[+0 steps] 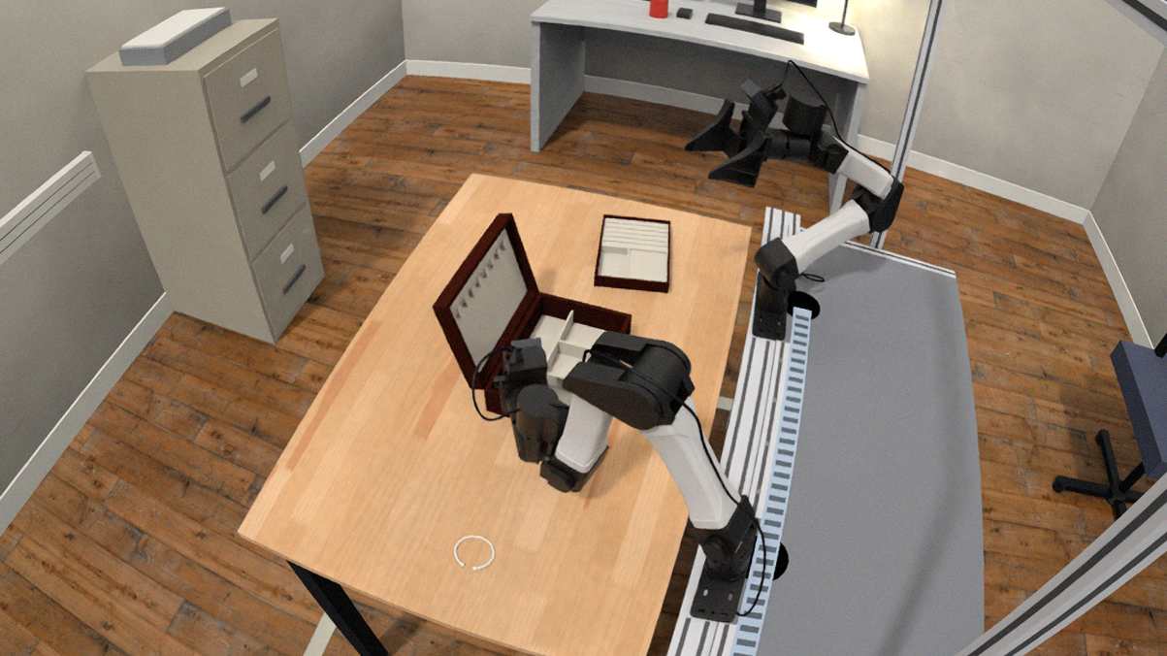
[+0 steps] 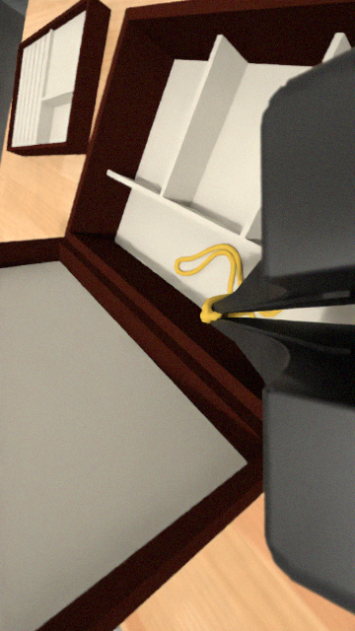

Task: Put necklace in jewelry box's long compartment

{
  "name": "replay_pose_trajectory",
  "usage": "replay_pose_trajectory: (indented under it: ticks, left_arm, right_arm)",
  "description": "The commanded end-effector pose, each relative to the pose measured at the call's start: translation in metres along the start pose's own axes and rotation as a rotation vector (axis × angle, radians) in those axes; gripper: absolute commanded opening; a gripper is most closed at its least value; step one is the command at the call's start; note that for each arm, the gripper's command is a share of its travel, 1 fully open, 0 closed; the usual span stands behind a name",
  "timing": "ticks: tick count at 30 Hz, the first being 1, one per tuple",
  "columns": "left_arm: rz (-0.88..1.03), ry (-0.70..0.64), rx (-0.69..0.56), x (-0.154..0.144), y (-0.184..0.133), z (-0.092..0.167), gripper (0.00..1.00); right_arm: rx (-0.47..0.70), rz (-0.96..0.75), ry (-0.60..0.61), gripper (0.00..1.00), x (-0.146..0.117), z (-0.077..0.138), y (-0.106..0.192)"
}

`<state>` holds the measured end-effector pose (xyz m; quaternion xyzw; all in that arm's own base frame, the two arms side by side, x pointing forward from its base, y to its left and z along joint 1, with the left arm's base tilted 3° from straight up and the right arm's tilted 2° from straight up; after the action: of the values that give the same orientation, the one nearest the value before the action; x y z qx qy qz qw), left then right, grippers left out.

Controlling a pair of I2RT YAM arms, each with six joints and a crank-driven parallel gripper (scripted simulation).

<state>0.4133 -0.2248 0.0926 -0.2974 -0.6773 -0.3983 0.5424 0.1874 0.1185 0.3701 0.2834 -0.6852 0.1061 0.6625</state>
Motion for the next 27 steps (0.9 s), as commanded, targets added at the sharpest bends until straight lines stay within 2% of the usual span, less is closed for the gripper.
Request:
replay_pose_trajectory:
  ticks: [1, 15, 16, 17, 18, 20, 22, 25, 27]
  left_arm:
    - [-0.048, -0.029, -0.014, 0.005, 0.000, 0.002, 0.00]
    - [-0.047, -0.029, -0.014, 0.005, 0.000, 0.002, 0.00]
    - [-0.047, -0.029, -0.014, 0.005, 0.000, 0.002, 0.12]
    - [-0.064, -0.051, -0.011, 0.020, 0.003, 0.003, 0.24]
    - [-0.063, -0.050, -0.011, 0.022, 0.003, 0.007, 0.32]
    - [-0.063, -0.050, -0.011, 0.022, 0.003, 0.007, 0.32]
    - [-0.060, -0.044, -0.013, 0.026, 0.004, 0.018, 0.32]
    - [-0.071, -0.031, -0.016, 0.026, 0.002, 0.032, 0.69]
    - [-0.071, -0.018, -0.018, 0.026, 0.002, 0.046, 0.69]
  right_arm:
    - [-0.007, 0.003, 0.018, 1.00, -0.003, 0.001, -0.001]
    - [-0.007, 0.003, 0.018, 1.00, -0.003, 0.001, -0.001]
    - [-0.007, 0.003, 0.018, 1.00, -0.003, 0.001, -0.001]
    - [-0.007, 0.003, 0.018, 1.00, -0.003, 0.001, -0.001]
    - [-0.007, 0.003, 0.018, 1.00, -0.003, 0.001, -0.001]
    - [-0.007, 0.003, 0.018, 1.00, -0.003, 0.001, -0.001]
    - [-0.007, 0.003, 0.018, 1.00, -0.003, 0.001, -0.001]
    - [-0.007, 0.003, 0.018, 1.00, -0.003, 0.001, -0.001]
    - [-0.007, 0.003, 0.018, 1.00, -0.003, 0.001, -0.001]
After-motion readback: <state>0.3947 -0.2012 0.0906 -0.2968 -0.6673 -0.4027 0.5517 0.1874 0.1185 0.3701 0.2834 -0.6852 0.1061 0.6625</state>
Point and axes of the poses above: on each arm, the point where the finger pads meet when closed, its own z axis back along the fingers, its own y axis across the jaws, x = y × z, the point moved 1 cm from there along z, back along the fingers, and after that the axes turned 13 degrees about -z, right-handed, at the moved point
